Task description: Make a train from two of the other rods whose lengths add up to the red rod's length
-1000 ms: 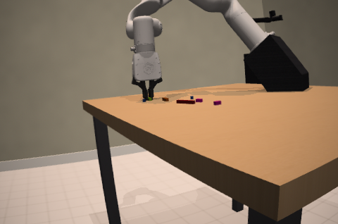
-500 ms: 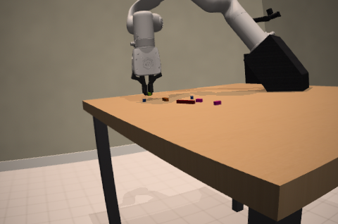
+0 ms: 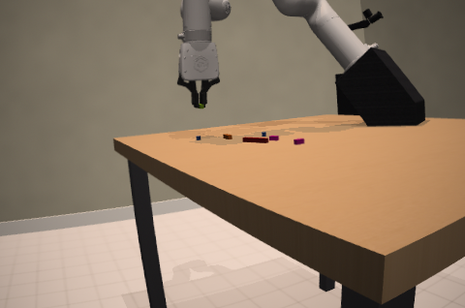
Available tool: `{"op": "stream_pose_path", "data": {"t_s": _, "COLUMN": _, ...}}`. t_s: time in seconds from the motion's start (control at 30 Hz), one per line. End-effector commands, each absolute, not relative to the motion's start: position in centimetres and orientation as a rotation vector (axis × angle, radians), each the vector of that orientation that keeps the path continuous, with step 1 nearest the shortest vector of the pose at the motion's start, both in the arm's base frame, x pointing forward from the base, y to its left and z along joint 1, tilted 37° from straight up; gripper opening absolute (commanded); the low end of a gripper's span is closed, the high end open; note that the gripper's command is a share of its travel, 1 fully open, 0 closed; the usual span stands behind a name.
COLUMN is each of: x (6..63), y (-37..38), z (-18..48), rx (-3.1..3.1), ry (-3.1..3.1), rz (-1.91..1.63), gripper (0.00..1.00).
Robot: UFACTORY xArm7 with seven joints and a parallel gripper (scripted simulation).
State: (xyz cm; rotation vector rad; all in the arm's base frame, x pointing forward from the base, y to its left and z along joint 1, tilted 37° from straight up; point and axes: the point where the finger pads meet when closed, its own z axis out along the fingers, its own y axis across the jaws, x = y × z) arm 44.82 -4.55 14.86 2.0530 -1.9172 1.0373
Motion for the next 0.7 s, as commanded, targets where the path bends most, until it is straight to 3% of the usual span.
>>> {"op": "stream_pose_path", "data": {"t_s": 0.0, "x": 43.5, "y": -4.0, "z": 16.5, "rx": 2.127, "ry": -1.941, "rz": 0.948, "gripper": 0.04}}
{"op": "stream_pose_path", "data": {"t_s": 0.4, "x": 43.5, "y": -3.6, "z": 16.5, "rx": 2.113, "ry": -1.962, "rz": 0.95, "gripper": 0.04}}
{"op": "stream_pose_path", "data": {"t_s": 0.67, "x": 43.3, "y": 0.8, "z": 16.3, "rx": 1.96, "ry": -2.183, "rz": 0.965, "gripper": 0.04}}
